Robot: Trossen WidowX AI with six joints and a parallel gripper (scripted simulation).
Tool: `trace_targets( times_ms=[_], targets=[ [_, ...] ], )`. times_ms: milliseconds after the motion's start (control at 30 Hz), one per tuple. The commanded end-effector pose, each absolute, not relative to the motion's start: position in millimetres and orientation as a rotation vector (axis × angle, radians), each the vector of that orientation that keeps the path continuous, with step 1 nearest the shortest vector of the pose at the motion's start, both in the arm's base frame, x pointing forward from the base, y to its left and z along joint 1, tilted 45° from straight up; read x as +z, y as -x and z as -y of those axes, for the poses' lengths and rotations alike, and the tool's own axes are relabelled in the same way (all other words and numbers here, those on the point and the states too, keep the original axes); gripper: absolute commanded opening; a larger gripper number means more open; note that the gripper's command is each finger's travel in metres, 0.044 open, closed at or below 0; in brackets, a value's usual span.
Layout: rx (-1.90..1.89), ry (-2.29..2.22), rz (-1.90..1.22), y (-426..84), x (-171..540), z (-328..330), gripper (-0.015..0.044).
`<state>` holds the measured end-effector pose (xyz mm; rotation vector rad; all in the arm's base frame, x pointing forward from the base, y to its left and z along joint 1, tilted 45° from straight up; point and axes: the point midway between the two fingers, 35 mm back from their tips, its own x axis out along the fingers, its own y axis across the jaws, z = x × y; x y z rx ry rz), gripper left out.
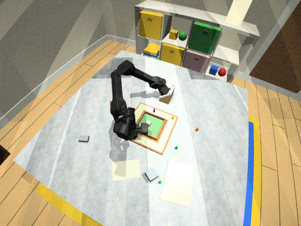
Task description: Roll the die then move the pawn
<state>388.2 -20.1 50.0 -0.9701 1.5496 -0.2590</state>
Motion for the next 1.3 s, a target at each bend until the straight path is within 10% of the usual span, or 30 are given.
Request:
trace_targets(
  times_ms=[0, 1267],
  targets=[
    [-0.260, 0.977, -1.550, -388, 50, 21, 0.0000],
    [-0.224, 1.013, -1.553, -381, 88, -58, 0.0000]
  ],
)
